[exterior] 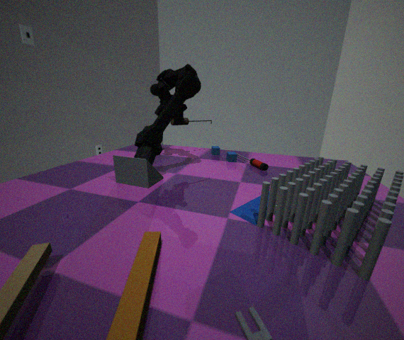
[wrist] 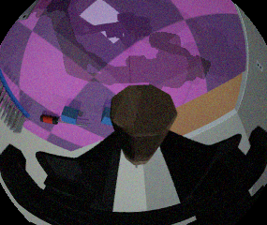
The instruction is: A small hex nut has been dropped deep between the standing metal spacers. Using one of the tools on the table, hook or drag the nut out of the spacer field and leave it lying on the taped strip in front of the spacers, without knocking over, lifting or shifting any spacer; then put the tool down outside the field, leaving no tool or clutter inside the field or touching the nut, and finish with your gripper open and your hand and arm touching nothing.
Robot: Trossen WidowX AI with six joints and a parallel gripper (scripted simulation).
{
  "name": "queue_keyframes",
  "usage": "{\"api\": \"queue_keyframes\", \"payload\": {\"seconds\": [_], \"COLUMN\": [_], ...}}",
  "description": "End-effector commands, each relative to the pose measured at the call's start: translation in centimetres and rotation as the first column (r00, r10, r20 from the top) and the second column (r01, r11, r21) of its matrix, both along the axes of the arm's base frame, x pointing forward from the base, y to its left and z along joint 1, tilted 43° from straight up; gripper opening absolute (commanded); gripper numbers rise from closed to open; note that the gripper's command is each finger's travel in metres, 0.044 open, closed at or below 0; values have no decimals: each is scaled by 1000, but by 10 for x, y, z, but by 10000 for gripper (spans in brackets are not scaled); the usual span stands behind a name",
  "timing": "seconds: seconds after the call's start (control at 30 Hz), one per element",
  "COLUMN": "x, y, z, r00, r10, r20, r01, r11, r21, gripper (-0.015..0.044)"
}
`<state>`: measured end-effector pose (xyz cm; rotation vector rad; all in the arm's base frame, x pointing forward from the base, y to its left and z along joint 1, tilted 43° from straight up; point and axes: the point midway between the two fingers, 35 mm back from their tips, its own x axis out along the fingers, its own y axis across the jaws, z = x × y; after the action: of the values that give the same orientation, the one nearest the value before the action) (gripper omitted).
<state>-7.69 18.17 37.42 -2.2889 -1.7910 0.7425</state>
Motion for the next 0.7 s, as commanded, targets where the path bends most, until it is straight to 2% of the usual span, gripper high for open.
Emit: {"api": "queue_keyframes", "payload": {"seconds": [0.0, 0.67], "x": [4, 38], "y": [0, 23], "z": [1, -28], "r00": [1000, 978], "r10": [-13, -208], "r20": [1, 5], "r01": [13, 205], "r11": [1000, 961], "r21": [-5, -184], "gripper": [0, 0]}}
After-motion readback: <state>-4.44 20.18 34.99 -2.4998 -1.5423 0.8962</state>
